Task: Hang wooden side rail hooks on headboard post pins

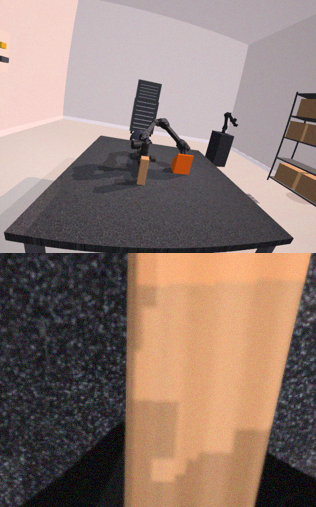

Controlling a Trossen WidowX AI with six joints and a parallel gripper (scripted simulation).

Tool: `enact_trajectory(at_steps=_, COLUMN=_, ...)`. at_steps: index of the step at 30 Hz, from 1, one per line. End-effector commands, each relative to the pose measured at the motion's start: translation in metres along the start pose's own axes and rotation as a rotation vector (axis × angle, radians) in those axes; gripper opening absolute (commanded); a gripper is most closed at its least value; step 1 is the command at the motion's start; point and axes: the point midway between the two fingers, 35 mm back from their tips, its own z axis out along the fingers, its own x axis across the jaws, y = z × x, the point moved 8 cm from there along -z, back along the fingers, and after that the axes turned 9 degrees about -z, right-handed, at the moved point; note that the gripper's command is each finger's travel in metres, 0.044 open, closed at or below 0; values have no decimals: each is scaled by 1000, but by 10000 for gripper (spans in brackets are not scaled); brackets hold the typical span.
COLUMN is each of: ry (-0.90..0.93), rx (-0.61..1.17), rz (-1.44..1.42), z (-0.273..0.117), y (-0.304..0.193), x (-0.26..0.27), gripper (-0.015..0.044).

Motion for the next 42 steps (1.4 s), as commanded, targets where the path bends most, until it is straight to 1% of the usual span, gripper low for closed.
enact_trajectory(at_steps=1, ry=11, rx=-1, rz=-2, z=-5, y=-1, x=2, gripper=0)
enact_trajectory(at_steps=42, ry=11, rx=0, rz=-2, z=-12, y=-1, x=2, gripper=0)
